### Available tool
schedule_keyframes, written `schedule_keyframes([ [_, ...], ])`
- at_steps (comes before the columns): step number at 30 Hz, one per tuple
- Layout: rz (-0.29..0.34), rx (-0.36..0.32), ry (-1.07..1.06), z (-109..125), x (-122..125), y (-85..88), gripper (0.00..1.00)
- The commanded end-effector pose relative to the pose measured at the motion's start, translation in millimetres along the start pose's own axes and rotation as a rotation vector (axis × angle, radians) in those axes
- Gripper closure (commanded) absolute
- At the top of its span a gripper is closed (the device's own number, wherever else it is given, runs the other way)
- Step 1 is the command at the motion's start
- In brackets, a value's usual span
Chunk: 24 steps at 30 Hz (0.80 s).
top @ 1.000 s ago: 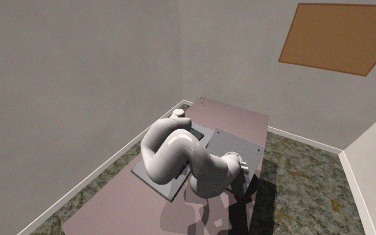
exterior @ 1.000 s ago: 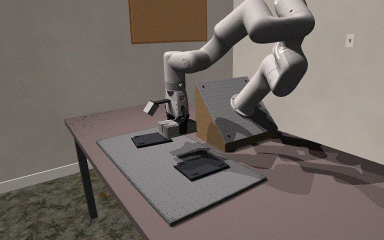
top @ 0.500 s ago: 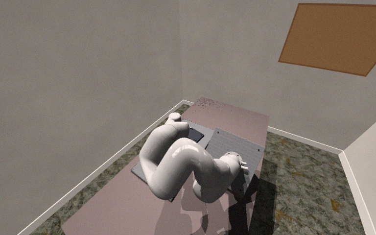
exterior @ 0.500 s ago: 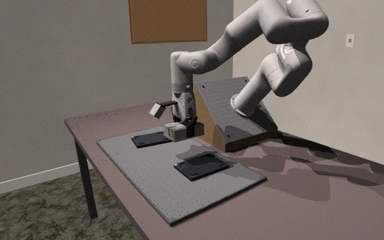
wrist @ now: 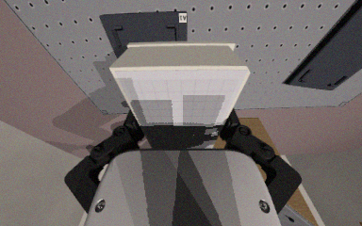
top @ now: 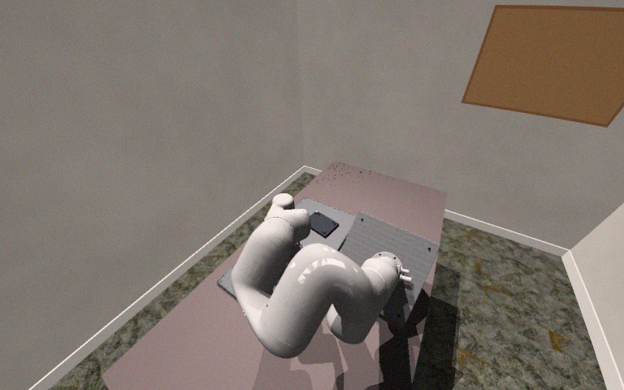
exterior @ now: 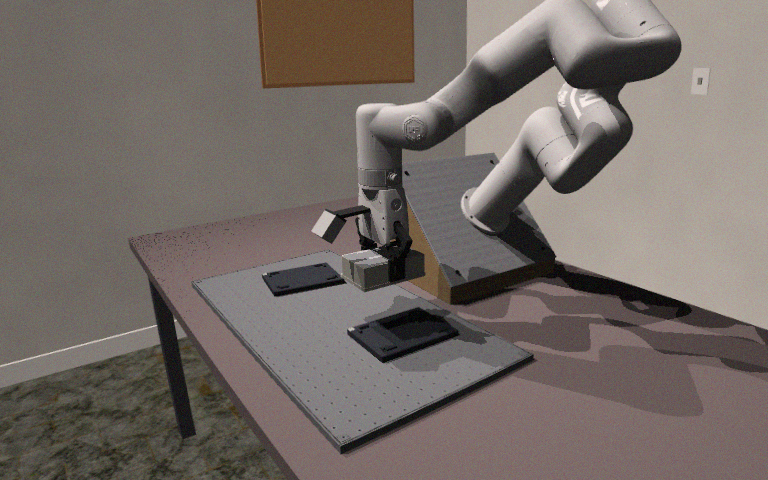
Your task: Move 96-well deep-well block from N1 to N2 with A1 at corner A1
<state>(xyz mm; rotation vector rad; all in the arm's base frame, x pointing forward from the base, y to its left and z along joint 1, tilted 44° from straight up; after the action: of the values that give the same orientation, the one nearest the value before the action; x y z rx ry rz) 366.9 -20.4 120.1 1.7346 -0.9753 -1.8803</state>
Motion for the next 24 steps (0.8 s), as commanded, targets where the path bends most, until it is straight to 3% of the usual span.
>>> schedule_keyframes([
  [1,0.002,0.003,0.001,1,-12,1.0,1.00],
  [15,0.001,0.003,0.001,5,-53,1.0,1.00],
  [24,0.001,0.003,0.001,6,-53,1.0,1.00],
])
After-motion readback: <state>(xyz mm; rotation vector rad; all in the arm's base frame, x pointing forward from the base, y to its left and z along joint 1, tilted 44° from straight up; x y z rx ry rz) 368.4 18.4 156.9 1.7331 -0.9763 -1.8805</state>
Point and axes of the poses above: the point where the finger pads meet when closed, its own y axis back along the fingers, its own x axis across the jaws, z = x × y, the point moved 6 cm from there along y, back along the fingers
